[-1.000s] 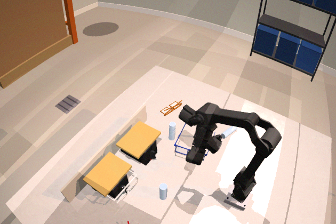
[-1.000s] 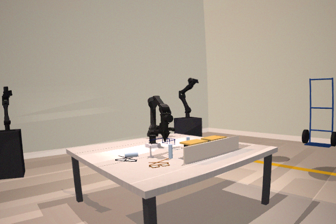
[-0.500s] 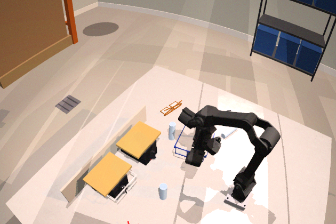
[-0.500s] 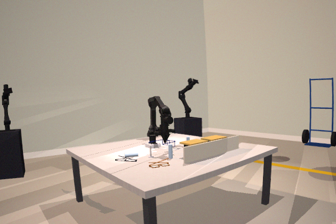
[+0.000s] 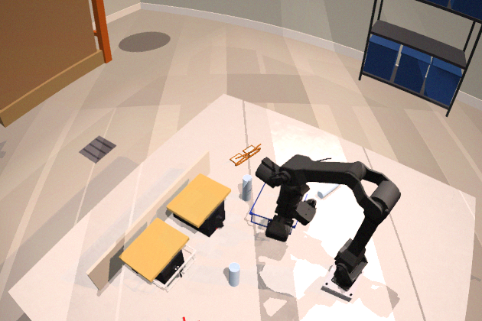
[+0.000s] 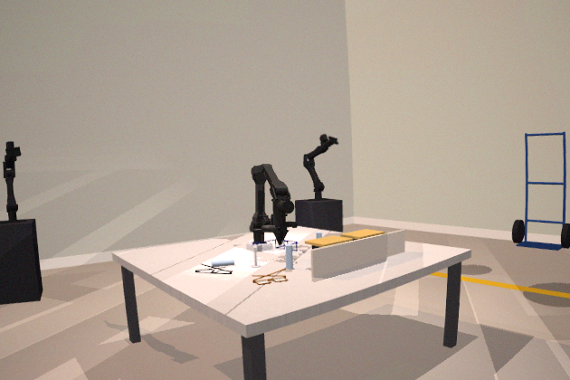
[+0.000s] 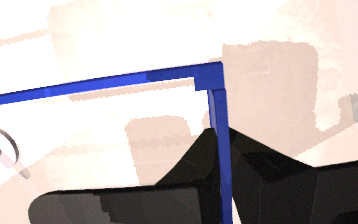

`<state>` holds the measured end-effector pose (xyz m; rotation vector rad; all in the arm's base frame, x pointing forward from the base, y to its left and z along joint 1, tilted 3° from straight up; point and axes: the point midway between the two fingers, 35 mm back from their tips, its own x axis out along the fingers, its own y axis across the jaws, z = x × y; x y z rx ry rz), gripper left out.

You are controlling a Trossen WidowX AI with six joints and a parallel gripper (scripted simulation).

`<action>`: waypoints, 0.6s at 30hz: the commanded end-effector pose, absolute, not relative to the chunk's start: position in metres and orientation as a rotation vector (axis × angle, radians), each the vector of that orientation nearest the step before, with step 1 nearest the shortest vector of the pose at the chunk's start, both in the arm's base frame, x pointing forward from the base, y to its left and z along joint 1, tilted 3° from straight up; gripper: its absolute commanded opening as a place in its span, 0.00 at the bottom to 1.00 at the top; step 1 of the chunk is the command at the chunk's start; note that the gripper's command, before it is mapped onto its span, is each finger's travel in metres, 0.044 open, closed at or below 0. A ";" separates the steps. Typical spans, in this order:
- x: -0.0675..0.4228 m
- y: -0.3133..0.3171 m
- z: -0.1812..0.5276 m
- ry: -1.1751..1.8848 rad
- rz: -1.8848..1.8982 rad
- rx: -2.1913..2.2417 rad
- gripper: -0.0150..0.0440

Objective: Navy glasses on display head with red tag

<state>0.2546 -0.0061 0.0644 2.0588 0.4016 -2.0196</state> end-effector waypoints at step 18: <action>0.252 -0.004 0.045 0.406 -2.029 2.059 0.25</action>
